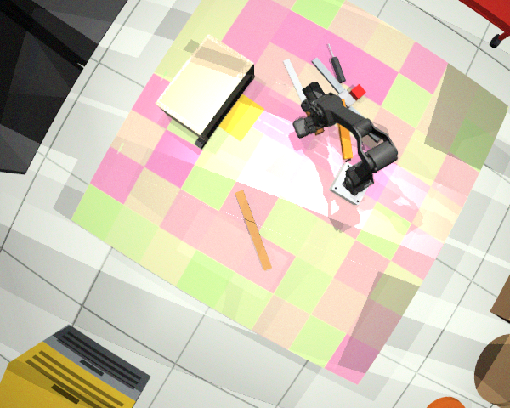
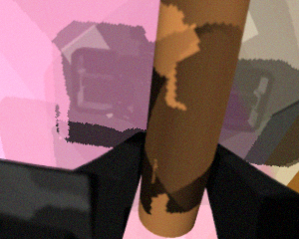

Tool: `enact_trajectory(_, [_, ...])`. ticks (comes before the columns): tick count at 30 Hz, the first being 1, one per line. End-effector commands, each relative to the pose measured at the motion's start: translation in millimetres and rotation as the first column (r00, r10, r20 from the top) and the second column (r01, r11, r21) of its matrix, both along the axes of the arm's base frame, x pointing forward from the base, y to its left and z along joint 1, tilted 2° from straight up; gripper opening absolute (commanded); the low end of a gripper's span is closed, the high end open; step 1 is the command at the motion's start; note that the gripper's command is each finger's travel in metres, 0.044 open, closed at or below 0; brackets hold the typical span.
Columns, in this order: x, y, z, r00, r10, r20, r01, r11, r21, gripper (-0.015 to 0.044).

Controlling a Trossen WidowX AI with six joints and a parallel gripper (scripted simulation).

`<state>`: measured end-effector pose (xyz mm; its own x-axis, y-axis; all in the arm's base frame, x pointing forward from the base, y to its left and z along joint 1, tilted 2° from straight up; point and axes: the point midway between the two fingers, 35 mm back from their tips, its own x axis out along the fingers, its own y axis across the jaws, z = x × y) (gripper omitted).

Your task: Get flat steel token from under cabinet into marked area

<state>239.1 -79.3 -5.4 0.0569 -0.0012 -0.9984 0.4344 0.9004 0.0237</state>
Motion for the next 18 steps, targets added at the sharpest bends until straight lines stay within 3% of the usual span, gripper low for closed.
enact_trajectory(1, [1,3,0,1.0,-0.021,0.002,0.021,1.0,0.0,0.0])
enact_trajectory(18, [7,18,1,0.999,-0.034,0.003,0.034,0.999,0.002,0.0])
